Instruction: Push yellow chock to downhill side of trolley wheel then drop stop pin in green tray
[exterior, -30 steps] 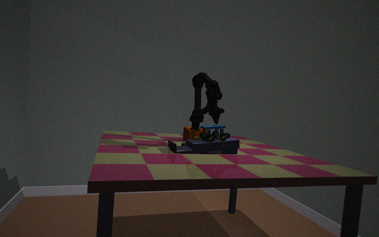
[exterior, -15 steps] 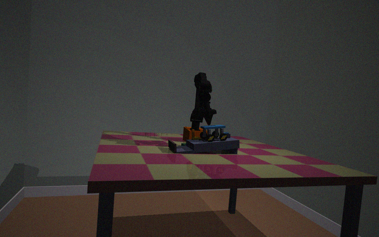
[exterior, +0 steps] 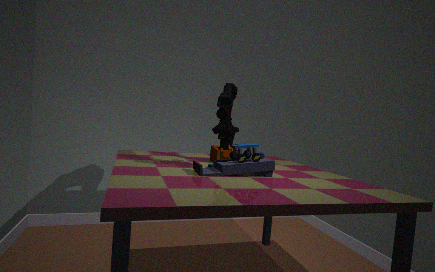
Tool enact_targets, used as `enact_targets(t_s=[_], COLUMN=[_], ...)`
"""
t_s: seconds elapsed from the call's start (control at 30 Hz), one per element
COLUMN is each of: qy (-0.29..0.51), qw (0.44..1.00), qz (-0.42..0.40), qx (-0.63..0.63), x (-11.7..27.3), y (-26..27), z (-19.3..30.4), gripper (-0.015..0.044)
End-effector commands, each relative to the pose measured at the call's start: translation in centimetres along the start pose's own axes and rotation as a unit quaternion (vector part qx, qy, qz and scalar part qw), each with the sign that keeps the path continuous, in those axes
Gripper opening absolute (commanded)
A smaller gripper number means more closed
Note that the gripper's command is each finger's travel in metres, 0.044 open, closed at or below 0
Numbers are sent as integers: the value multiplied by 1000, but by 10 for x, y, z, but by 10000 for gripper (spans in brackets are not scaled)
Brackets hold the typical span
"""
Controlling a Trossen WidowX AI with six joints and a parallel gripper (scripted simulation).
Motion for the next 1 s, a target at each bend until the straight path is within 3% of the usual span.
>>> enact_targets(t_s=[0.0, 0.43, 0.97], qy=[0, -4, -51], qw=[1000, 1000, 970], qz=[0, 0, -14], qx=[1, -9, -237], x=[3, 7, 6], y=[-2, -6, -7], z=[-16, -45, -38], gripper=[0, 0, 0])
Point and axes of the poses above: the point midway between the two fingers, 35 mm back from their tips, its own x axis back along the fingers, its own y axis across the jaws, z = x × y, the point moved 3 cm from there along x, back along the fingers, and after that the axes turned 5 degrees about x, right-handed, at the moved point
